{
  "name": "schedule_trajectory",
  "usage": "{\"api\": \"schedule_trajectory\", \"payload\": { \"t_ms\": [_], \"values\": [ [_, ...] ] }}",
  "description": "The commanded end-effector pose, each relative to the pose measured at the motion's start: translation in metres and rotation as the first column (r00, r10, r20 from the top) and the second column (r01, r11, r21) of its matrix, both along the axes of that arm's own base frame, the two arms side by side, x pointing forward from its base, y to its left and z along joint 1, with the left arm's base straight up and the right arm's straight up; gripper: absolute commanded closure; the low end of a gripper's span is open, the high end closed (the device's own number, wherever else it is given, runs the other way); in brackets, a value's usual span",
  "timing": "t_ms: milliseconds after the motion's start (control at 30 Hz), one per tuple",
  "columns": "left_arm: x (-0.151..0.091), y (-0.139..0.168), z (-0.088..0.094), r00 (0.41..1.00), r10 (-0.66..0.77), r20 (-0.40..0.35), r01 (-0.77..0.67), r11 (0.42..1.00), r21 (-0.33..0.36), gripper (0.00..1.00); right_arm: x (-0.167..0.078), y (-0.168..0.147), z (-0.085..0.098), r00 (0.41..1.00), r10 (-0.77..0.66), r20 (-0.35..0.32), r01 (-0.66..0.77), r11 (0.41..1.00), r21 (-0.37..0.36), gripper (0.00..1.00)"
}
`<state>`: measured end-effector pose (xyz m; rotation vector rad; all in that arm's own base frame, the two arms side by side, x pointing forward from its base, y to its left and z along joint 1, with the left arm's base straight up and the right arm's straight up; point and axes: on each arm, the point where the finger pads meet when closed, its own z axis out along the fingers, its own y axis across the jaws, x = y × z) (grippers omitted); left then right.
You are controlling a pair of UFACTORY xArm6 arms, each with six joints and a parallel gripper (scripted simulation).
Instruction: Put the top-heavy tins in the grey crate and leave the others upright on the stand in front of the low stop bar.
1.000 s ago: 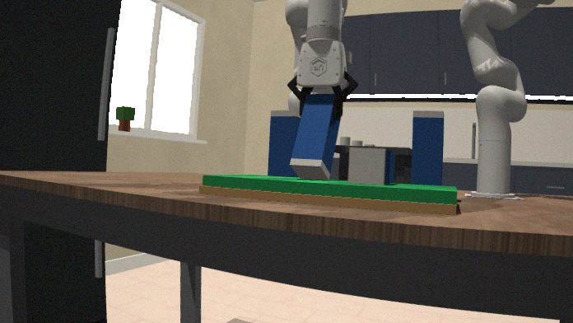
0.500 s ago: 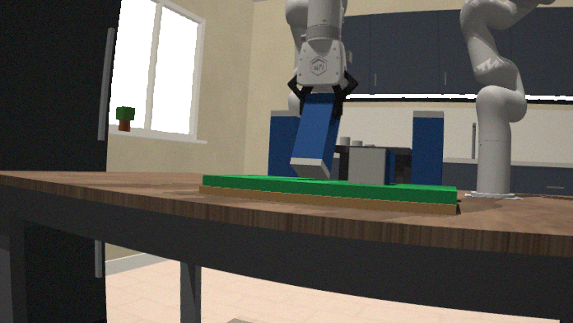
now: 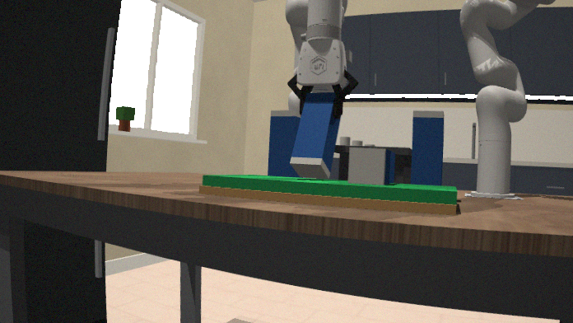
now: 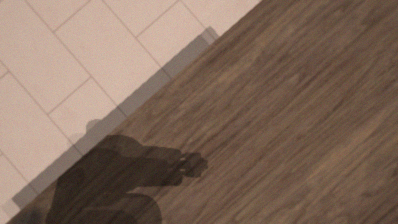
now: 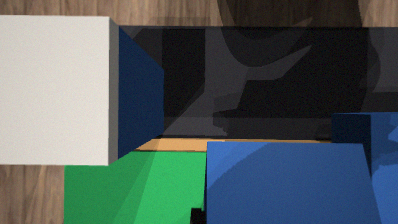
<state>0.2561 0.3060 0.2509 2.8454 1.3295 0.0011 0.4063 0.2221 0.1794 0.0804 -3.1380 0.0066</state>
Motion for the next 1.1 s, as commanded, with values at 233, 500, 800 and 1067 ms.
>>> {"api": "schedule_trajectory", "payload": {
  "t_ms": [233, 500, 800, 1067],
  "values": [
    [0.0006, 0.0007, 0.0015, 1.0, 0.0, 0.003, 0.0, 1.0, 0.003, 0.0, 0.0014, 0.0008, 0.0024, 1.0, 0.0, 0.005, 0.0, 1.0, 0.003, 0.26],
    [0.0006, 0.0007, 0.0015, 1.0, 0.0, 0.003, 0.0, 1.0, 0.003, 0.0, 0.0014, 0.0008, 0.0024, 1.0, 0.0, 0.005, 0.0, 1.0, 0.003, 0.26],
    [0.0006, 0.0007, 0.0015, 1.0, 0.0, 0.003, 0.0, 1.0, 0.003, 0.0, 0.0014, 0.0008, 0.0024, 1.0, 0.0, 0.005, 0.0, 1.0, 0.003, 0.0],
    [0.0006, 0.0007, 0.0015, 1.0, 0.0, 0.003, 0.0, 1.0, 0.003, 0.0, 0.0014, 0.0008, 0.0024, 1.0, 0.0, 0.005, 0.0, 1.0, 0.003, 0.0]
  ]
}}
